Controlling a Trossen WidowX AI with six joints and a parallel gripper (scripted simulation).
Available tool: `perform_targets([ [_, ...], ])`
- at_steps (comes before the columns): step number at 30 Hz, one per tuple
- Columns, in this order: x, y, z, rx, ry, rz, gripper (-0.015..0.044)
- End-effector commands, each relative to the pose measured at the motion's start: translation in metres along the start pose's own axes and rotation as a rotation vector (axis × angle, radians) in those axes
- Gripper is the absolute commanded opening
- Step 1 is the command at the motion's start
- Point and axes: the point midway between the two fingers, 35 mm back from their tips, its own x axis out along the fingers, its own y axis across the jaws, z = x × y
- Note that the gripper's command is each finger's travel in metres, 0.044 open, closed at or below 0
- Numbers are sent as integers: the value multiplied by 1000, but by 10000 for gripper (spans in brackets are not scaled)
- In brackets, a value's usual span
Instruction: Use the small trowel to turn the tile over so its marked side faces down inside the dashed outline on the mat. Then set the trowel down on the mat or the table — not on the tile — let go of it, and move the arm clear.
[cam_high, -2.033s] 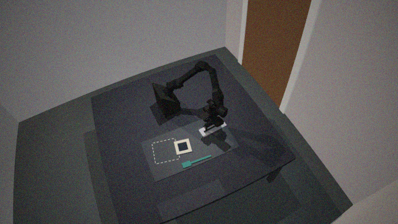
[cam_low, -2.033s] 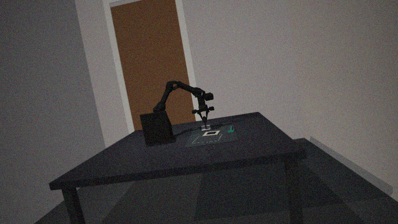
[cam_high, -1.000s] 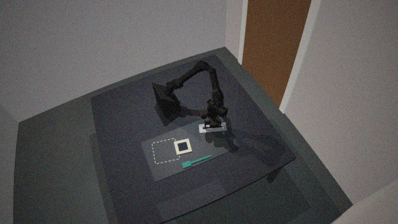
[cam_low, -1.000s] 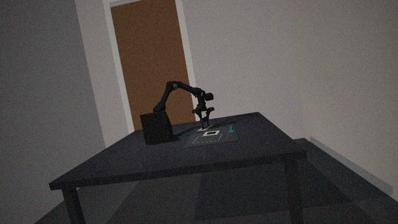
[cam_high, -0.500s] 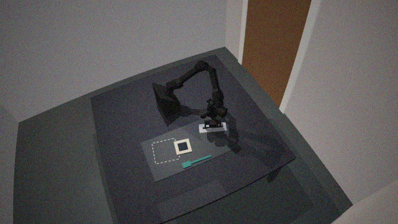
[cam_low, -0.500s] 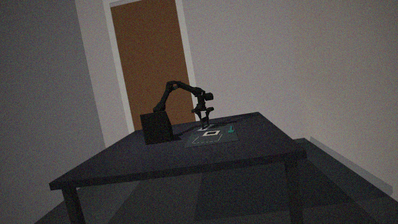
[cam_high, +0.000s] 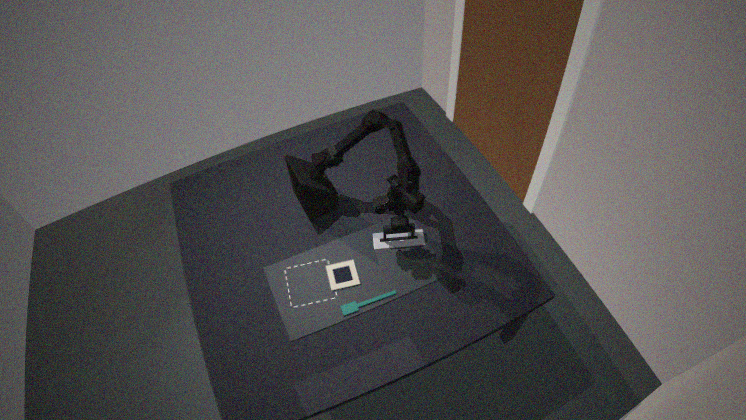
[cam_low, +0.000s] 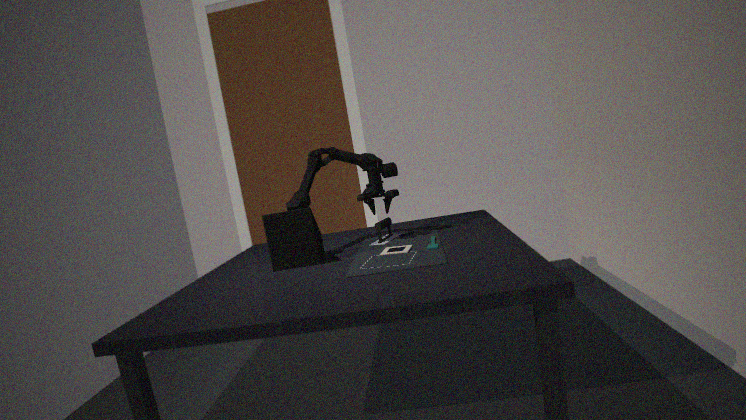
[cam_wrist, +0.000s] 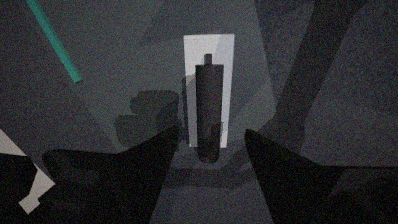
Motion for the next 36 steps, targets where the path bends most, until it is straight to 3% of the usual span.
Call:
perform_targets([
  [1, -2, 0, -1, -40, -2, 11, 300],
  [36, 22, -14, 6, -1164, -288, 213, 300],
])
